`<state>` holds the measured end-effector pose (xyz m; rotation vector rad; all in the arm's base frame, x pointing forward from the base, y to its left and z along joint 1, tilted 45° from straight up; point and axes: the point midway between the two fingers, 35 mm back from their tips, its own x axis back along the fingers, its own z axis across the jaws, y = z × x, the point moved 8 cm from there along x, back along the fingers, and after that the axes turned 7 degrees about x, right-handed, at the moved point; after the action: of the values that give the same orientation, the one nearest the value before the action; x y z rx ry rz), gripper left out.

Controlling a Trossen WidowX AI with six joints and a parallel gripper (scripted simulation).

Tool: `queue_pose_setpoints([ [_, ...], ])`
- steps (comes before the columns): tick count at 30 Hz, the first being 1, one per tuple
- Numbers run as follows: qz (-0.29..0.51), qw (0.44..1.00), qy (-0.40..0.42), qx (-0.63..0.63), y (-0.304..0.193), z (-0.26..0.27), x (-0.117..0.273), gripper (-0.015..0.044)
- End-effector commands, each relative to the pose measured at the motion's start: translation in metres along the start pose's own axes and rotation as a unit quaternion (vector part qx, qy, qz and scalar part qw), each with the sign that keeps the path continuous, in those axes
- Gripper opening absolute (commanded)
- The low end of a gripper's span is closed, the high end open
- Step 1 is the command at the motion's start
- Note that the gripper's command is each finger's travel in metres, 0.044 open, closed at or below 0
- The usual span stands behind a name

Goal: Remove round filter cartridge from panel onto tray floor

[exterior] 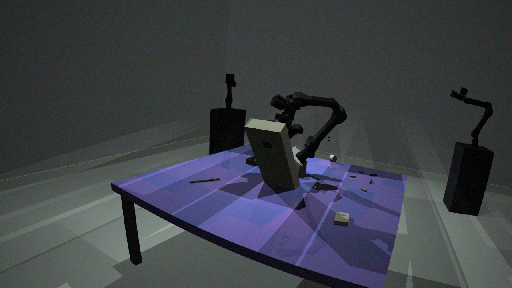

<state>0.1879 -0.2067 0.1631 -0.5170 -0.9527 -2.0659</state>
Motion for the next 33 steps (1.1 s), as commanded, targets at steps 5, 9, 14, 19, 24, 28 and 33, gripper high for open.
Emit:
queue_pose_setpoints([
  [5, 0.000, 1.000, 0.005, -0.005, -0.002, 0.001, -0.015, 0.0305],
  [9, 0.000, 1.000, 0.005, -0.005, -0.003, 0.002, -0.022, 0.0305],
  [14, 0.000, 1.000, 0.006, -0.005, -0.003, 0.002, -0.027, 0.0305],
  [19, 0.000, 1.000, 0.003, -0.001, -0.001, 0.001, -0.024, 0.0278],
  [24, 0.000, 1.000, 0.003, -0.001, -0.001, 0.001, -0.024, 0.0245],
  [28, 0.000, 1.000, 0.003, -0.001, -0.001, 0.001, -0.024, 0.0218],
  [33, 0.000, 1.000, 0.003, -0.001, -0.001, 0.001, -0.024, 0.0165],
])
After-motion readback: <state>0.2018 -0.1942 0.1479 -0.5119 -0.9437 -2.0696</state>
